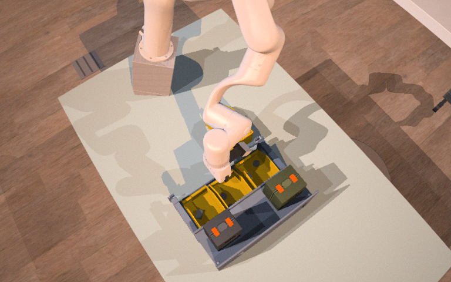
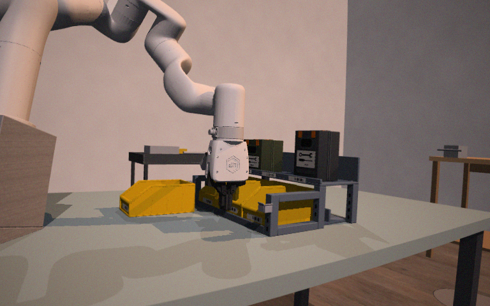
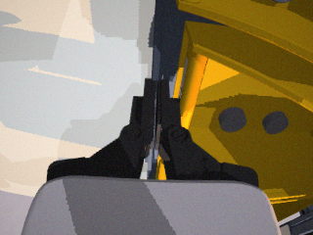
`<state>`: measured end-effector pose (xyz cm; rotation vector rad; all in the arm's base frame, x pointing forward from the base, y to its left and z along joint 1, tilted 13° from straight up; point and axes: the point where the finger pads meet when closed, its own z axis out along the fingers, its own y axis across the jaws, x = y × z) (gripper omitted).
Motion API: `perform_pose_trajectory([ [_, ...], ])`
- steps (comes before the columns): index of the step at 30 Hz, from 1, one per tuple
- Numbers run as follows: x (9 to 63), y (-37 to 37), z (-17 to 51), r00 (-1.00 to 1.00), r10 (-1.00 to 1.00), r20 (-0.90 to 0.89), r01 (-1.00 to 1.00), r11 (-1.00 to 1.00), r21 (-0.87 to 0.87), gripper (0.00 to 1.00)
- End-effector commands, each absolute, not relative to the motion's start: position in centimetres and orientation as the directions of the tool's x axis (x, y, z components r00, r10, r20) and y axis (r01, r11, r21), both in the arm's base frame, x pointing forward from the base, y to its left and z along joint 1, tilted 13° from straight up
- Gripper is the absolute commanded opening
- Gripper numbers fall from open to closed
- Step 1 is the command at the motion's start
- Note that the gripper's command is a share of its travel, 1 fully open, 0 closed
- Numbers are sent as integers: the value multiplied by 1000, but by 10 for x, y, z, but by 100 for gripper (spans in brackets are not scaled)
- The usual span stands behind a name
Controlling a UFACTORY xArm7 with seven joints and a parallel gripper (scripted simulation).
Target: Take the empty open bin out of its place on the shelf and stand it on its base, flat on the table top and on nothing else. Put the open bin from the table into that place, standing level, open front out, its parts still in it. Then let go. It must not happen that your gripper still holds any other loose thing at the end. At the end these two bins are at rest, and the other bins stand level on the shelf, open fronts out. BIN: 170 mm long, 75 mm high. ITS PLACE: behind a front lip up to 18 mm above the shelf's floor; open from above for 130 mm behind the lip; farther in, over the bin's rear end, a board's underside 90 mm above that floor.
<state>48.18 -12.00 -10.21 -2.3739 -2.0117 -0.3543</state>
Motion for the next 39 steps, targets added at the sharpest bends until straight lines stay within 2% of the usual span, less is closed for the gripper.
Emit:
perform_pose_trajectory([
  [1, 483, -121, -101, 150, 973, 177, 974, -176, 141, 0],
  [39, 462, -121, -85, 150, 973, 177, 974, -176, 141, 0],
])
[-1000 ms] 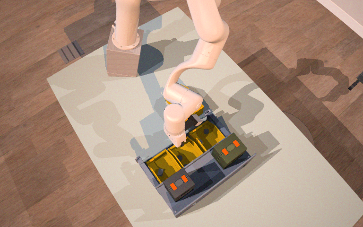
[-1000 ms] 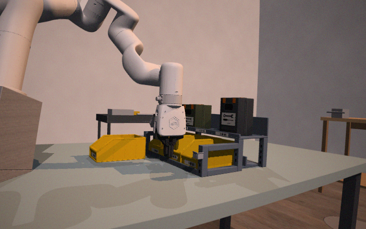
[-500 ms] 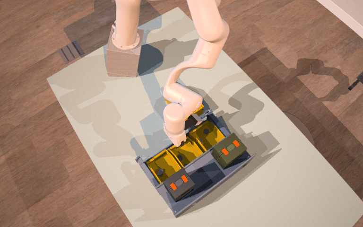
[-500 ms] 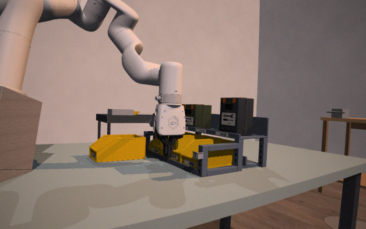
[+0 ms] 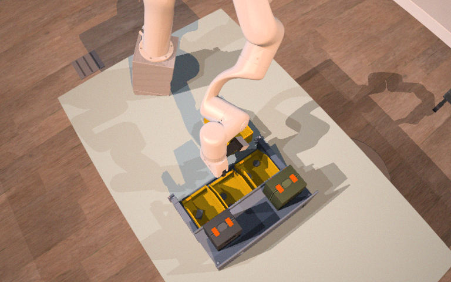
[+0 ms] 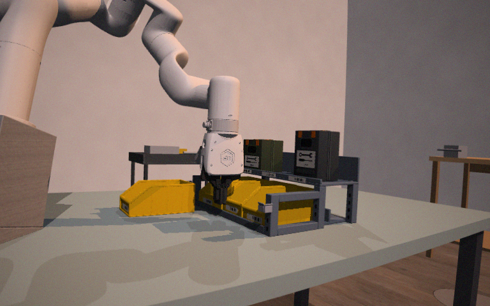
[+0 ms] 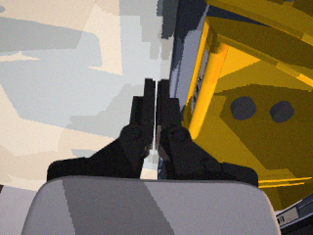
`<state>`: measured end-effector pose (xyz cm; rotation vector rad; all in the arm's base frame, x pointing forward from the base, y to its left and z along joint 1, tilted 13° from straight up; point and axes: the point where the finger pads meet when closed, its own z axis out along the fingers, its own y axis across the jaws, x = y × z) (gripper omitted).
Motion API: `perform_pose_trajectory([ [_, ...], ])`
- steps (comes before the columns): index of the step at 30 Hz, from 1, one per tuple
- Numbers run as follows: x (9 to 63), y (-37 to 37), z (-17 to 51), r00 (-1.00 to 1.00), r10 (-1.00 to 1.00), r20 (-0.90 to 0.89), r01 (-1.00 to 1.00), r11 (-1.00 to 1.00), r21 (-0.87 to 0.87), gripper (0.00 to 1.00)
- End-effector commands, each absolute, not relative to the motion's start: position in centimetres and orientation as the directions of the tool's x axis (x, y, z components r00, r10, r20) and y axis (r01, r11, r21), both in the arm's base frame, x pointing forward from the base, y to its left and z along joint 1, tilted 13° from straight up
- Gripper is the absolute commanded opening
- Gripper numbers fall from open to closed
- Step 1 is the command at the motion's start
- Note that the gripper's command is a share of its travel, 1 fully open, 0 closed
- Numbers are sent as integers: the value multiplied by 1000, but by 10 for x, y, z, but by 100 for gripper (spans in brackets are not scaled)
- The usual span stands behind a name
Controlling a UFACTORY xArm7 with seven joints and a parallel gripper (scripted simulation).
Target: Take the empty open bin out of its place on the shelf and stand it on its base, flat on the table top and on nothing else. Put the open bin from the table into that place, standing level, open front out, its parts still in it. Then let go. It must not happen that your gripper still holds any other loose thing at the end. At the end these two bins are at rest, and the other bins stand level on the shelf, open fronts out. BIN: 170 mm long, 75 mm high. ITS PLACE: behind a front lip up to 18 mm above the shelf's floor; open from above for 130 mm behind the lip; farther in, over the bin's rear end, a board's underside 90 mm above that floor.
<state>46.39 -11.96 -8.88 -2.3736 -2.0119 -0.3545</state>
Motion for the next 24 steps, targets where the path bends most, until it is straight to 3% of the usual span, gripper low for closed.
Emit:
perform_pose_trajectory([
  [1, 461, -121, -85, 150, 973, 177, 974, -176, 141, 0],
  [24, 450, -130, -25, 150, 973, 177, 974, -176, 141, 0],
])
